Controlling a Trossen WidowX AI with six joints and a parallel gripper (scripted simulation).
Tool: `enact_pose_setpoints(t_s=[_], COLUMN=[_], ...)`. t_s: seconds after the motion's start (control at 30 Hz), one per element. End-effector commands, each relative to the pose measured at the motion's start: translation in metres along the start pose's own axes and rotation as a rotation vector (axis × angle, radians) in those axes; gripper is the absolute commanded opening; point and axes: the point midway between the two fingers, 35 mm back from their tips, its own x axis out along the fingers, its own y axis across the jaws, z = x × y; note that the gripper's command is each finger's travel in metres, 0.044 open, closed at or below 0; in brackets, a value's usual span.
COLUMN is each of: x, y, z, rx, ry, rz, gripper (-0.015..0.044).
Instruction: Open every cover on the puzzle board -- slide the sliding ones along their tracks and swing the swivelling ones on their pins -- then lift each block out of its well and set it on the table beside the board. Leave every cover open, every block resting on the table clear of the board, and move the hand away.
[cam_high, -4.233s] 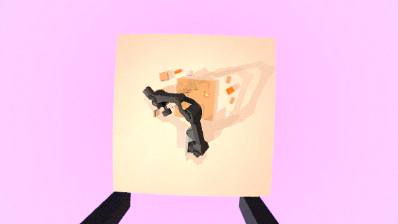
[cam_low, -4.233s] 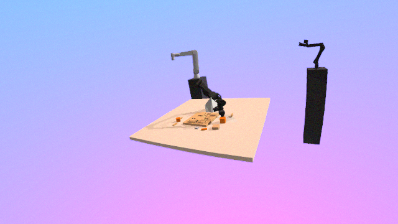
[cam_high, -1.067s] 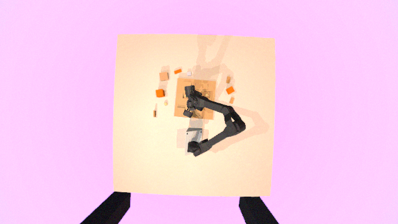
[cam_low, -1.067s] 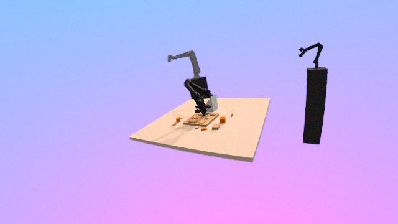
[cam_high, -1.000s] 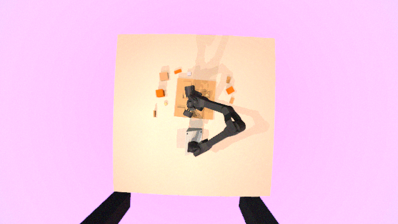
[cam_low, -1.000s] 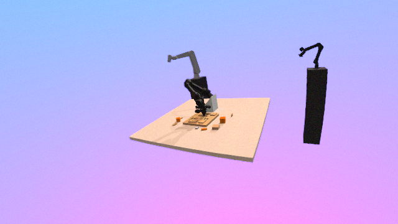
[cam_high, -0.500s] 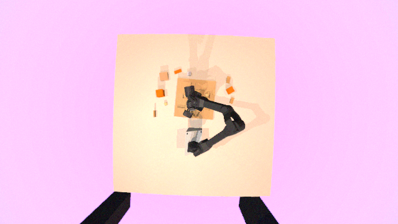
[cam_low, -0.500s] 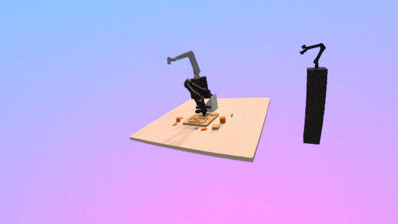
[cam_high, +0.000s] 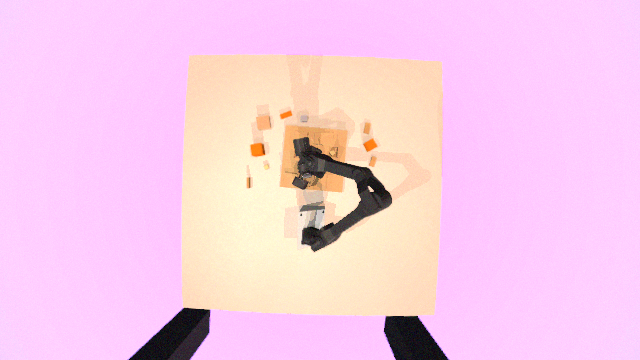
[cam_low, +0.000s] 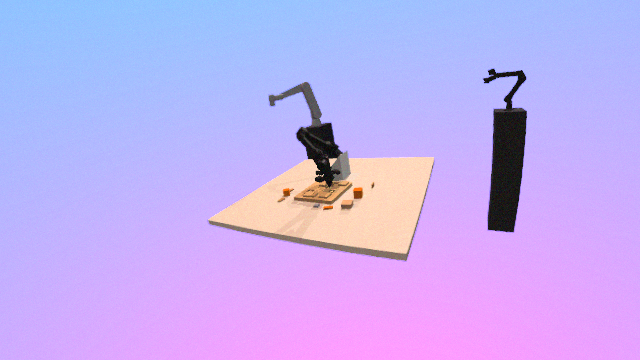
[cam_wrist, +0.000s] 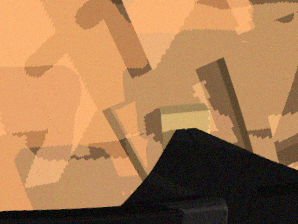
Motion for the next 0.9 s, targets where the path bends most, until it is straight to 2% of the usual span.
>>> enact_pose_setpoints(t_s=[0.0,0.1,0.23,0.27,0.43,0.87], x=[-0.004,-0.005,-0.006,-0.005,-0.011,-0.030], y=[0.001,0.001,0.000,0.000,0.000,0.001], z=[0.000,0.000,0.001,0.001,0.000,-0.001], rx=[0.003,-0.092,-0.419,-0.226,-0.372,-0.811], ry=[0.000,0.000,0.000,-0.002,0.000,0.002], rz=[0.001,0.001,0.001,0.001,0.001,0.001], gripper=[0.0000,0.0000,0.0000,0.0026,0.0144,0.0144])
